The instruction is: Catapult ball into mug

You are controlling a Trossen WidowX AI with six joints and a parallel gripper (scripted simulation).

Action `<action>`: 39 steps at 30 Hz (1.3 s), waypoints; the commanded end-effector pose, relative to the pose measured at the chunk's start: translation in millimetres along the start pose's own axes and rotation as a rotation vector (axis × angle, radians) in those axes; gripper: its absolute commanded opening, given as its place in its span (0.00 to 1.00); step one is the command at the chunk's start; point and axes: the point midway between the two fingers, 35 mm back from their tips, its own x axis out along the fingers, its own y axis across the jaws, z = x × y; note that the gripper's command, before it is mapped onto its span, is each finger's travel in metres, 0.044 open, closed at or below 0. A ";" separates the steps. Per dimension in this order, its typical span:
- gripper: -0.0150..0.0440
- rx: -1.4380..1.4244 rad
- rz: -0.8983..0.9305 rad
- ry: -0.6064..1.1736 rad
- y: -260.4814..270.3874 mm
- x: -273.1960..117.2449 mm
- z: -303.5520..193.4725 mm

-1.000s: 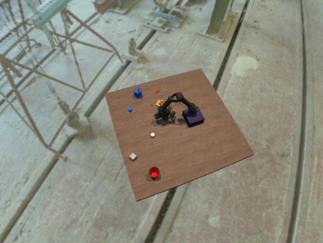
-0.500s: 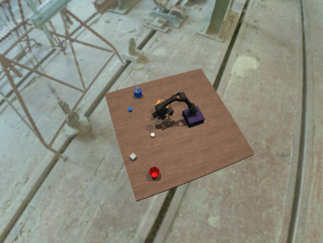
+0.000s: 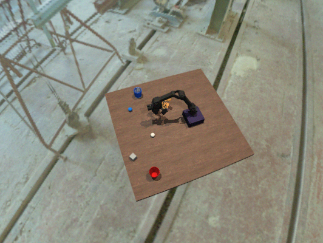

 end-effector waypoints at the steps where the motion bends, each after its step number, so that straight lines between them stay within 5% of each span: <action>1: 1.00 0.100 0.005 -0.069 -17.8 -4.3 5.0; 19: 1.00 0.586 0.036 -0.429 -135.5 -22.5 2.8; 39: 1.00 1.061 -0.023 -0.864 -286.7 -62.5 -65.3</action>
